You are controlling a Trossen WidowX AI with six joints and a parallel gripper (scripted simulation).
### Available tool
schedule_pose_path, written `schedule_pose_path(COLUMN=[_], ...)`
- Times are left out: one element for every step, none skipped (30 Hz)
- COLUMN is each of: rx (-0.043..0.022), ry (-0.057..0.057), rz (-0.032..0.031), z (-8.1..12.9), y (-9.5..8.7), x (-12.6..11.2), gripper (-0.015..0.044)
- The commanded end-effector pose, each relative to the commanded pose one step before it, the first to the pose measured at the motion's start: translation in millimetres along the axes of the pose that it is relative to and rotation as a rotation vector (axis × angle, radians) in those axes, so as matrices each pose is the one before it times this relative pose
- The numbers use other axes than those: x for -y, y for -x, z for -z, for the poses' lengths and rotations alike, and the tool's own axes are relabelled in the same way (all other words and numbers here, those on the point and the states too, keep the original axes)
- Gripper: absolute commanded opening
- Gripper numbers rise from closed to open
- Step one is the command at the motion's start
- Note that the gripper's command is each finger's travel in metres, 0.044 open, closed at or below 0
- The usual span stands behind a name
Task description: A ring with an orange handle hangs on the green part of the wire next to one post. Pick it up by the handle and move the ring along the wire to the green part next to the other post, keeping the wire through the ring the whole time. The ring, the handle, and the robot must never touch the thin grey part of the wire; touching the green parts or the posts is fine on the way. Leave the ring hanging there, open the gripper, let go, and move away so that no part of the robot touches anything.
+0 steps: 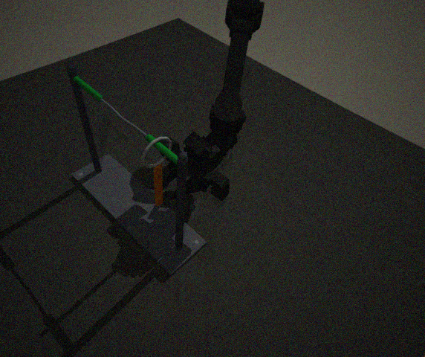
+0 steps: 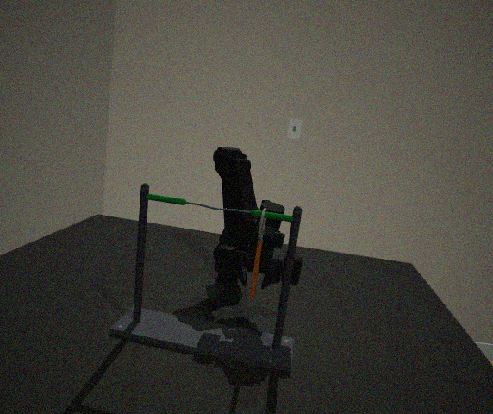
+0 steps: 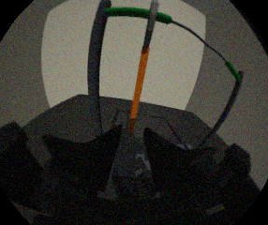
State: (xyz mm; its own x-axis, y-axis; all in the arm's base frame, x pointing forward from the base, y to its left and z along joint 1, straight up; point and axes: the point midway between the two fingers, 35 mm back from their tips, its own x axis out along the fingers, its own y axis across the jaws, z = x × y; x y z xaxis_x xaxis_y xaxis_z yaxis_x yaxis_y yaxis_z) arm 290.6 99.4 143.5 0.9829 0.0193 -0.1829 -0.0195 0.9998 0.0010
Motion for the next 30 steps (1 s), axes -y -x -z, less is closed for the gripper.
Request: schedule_pose_path(rx=[-0.00129,0.0,0.0,0.0,0.0,0.0,0.0,0.0,0.0,0.0,0.0,0.00121,-0.00048,-0.0007,-0.00069,-0.00046,-0.00022,0.00003,0.00028,0.00039,0.00031,0.00012,0.0,0.0,0.0,0.0,0.0,0.0,0.0,0.0], ry=[-0.0052,0.0,0.0,0.0,0.0,0.0,0.0,0.0,0.0,0.0,0.0,0.005,-0.0002,-0.0002,-0.0002,0.0,0.0001,0.0002,0.0002,0.0002,0.0002,0.0001,0.0,0.0,0.0,0.0,0.0,0.0,0.0,0.0], rz=[0.00374,0.0,0.0,0.0,0.0,0.0,0.0,0.0,0.0,0.0,0.0,-0.00393,0.0,-0.00001,-0.00001,-0.00001,-0.00002,-0.00002,-0.00004,-0.00004,-0.00003,-0.00001,0.0,0.0,0.0,0.0,0.0,0.0,0.0,0.0], z=[0.46,0.0,0.0,0.0,0.0,0.0,0.0,0.0,0.0,0.0,0.0,-0.55,-0.29,-0.37,-0.28,-0.05,0.17,0.38,0.57,0.58,0.4,0.14,0.0,0.0,0.0,0.0,0.0,0.0,0.0,0.0], y=[0.52,0.0,0.0,0.0,0.0,0.0,0.0,0.0,0.0,0.0,0.0,0.88,3.14,5.2,6.61,6.57,6.45,6.31,6.09,4.62,2.72,0.9,0.0,0.0,0.0,0.0,0.0,0.0,0.0,0.0], x=[0.59,0.0,0.0,0.0,0.0,0.0,0.0,0.0,0.0,0.0,0.0,-0.72,-0.33,-0.41,-0.28,-0.01,0.25,0.5,0.73,0.72,0.49,0.17,0.0,0.0,0.0,0.0,0.0,0.0,0.0,0.0], gripper=[0.016,0.016,0.016,0.016,0.016,0.016,0.016,0.016,0.016,0.016,0.016,0.0186,0.0212,0.0239,0.0265,0.0291,0.0318,0.0344,0.037,0.0396,0.0423,0.044,0.044,0.044,0.044,0.044,0.044,0.044,0.044,0.044])
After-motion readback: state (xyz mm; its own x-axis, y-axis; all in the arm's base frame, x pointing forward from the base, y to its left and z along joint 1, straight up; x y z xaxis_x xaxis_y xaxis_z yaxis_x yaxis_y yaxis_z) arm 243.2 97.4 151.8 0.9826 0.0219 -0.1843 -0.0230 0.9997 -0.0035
